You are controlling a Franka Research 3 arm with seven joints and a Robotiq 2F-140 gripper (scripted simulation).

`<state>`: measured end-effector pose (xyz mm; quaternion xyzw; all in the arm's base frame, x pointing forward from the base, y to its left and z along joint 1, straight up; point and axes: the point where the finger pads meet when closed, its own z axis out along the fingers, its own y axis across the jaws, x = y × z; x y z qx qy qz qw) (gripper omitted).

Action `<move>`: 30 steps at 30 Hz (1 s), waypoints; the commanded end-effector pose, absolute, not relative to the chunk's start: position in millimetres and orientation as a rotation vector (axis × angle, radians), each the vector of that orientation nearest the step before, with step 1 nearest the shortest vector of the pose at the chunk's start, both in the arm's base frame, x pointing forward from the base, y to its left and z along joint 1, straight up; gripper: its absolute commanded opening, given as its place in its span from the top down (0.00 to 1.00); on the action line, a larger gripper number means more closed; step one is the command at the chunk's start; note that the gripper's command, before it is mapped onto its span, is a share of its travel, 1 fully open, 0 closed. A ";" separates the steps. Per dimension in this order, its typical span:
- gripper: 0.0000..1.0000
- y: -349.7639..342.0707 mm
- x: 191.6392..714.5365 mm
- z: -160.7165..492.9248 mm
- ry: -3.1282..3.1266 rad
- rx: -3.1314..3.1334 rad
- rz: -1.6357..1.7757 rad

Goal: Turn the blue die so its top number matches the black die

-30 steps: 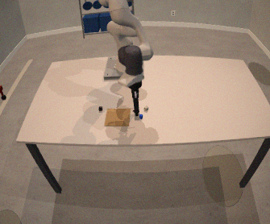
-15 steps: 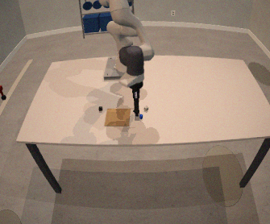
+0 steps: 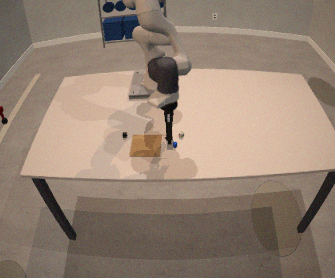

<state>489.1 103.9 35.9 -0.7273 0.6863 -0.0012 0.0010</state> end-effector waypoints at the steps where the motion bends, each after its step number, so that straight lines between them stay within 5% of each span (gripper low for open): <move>1: 0.00 103.8 488.7 35.7 2.166 -2.276 0.000; 30: 0.00 120.2 449.7 35.7 2.166 -2.276 0.000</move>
